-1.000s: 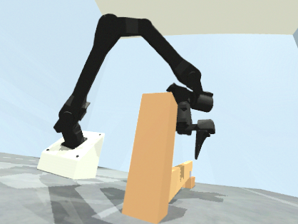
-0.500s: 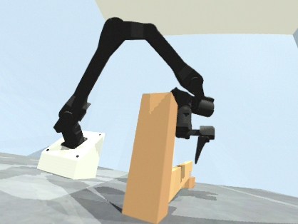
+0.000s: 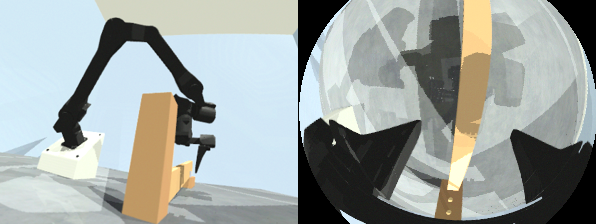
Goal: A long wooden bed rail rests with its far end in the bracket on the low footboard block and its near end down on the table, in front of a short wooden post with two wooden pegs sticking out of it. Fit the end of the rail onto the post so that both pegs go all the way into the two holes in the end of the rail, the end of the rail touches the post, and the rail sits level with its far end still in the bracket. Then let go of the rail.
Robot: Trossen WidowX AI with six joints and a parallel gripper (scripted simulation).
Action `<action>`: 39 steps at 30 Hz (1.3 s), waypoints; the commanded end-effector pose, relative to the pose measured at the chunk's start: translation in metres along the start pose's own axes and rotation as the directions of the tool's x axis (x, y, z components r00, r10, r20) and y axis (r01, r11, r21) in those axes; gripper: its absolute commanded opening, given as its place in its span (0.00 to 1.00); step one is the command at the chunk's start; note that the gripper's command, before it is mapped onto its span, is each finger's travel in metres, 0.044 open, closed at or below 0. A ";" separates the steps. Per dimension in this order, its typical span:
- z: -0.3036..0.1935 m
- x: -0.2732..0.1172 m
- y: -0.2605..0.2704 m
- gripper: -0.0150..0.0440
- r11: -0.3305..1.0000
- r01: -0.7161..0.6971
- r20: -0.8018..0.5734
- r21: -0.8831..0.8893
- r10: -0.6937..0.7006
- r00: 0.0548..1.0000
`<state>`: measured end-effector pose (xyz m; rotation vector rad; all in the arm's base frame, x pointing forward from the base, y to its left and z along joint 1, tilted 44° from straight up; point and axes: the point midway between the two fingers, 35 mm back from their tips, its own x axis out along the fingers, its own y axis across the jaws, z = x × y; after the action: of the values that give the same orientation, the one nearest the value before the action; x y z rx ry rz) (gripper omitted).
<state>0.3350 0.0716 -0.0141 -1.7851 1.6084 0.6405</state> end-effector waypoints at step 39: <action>-0.002 0.039 0.004 0.30 1.000 -0.002 -0.009 -0.009 0.002 1.000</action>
<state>0.3360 0.0442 -0.0409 -1.7892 1.6165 0.6424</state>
